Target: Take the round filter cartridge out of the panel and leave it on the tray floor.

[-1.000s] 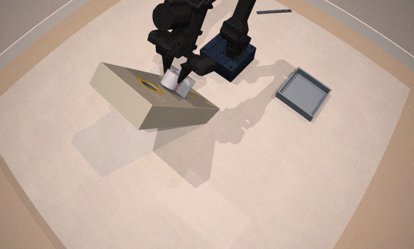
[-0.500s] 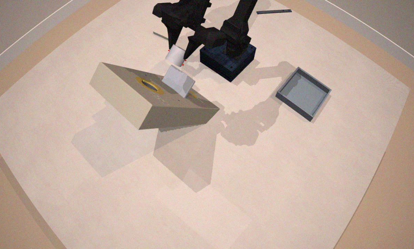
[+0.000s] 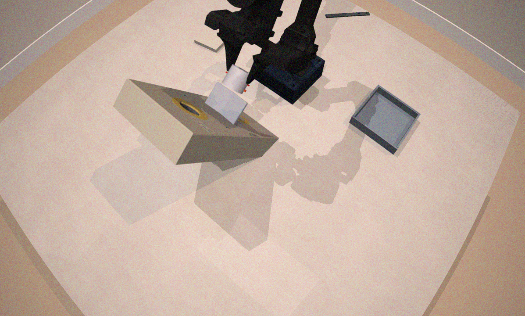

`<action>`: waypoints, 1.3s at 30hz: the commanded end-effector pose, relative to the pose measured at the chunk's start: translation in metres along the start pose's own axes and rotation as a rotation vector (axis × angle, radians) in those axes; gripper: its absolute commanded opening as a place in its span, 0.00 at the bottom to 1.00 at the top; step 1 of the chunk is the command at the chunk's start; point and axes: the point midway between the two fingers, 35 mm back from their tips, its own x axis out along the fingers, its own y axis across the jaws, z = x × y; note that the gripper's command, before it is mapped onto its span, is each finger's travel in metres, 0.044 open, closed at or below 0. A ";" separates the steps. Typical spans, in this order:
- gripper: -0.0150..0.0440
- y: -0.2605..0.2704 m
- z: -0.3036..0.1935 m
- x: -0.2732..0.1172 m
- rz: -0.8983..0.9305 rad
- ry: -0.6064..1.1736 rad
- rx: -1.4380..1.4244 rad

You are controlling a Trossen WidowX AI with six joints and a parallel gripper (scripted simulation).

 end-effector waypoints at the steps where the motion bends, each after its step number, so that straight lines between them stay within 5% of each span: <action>1: 0.25 0.011 0.003 0.001 -0.001 -0.005 0.005; 16: 0.25 0.045 -0.002 0.004 0.011 -0.007 -0.014; 39: 0.25 0.143 -0.052 -0.013 0.302 -0.004 -0.511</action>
